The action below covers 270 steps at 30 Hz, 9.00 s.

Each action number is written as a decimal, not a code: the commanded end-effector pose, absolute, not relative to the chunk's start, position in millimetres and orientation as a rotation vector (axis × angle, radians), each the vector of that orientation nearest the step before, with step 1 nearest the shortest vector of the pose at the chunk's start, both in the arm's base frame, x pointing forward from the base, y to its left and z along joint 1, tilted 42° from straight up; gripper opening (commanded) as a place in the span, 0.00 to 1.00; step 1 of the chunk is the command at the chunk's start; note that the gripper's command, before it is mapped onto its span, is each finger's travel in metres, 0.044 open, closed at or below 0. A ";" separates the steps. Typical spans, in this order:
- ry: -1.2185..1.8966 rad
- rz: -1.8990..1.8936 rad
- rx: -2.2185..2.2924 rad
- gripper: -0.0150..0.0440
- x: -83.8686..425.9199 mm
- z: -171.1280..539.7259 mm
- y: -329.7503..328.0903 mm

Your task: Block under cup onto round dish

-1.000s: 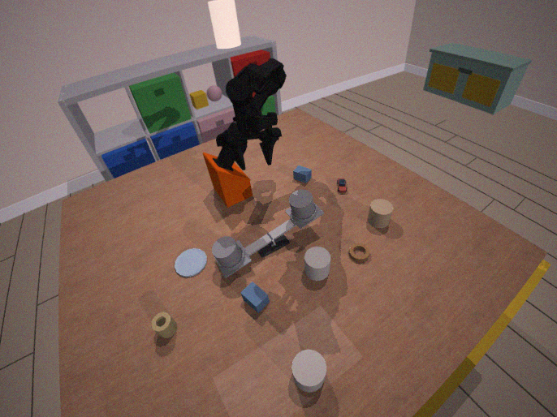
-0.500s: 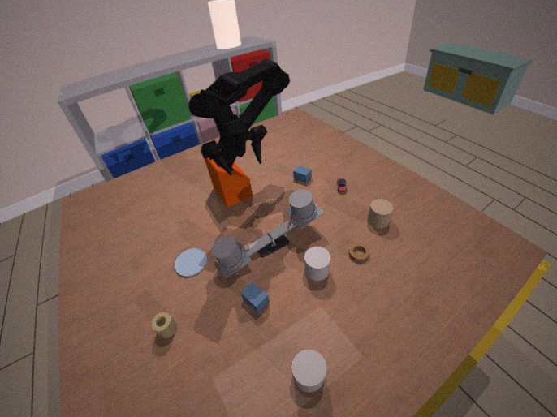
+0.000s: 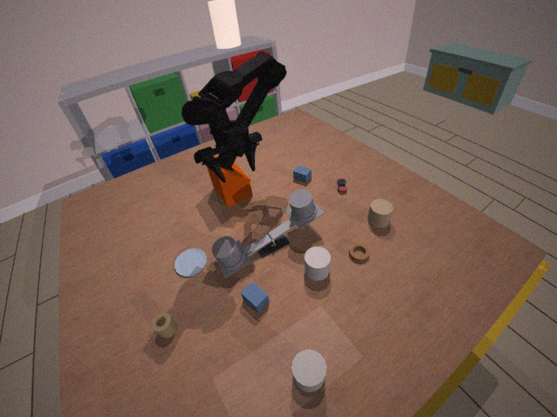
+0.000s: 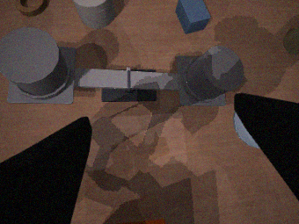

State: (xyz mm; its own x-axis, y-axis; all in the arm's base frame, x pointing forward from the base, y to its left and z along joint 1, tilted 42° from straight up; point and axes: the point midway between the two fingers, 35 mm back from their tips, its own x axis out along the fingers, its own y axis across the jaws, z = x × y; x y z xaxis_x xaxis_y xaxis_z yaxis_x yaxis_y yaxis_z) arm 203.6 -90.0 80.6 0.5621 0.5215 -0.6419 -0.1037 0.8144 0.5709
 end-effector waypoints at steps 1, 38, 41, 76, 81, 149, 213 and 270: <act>0.933 0.424 0.455 1.00 209.2 75.8 -95.1; 0.823 1.205 -0.429 1.00 290.1 -23.5 -114.5; 0.787 1.279 -0.500 1.00 295.7 -35.4 -113.1; 0.675 1.465 -0.671 1.00 308.6 -95.6 -83.3; 0.675 1.465 -0.671 1.00 308.6 -101.7 -78.0; 0.676 1.464 -0.672 0.25 311.8 -104.4 -78.0; 0.679 1.464 -0.673 0.25 311.1 -42.9 -131.3; 0.680 1.476 -0.652 0.25 305.7 -29.8 -137.6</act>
State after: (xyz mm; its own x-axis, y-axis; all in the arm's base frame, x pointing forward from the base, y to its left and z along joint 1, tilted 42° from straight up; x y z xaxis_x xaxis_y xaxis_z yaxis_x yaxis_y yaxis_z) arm 305.7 -137.7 -29.6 -0.0167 0.6586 -0.7523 -0.9998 -0.0029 0.0197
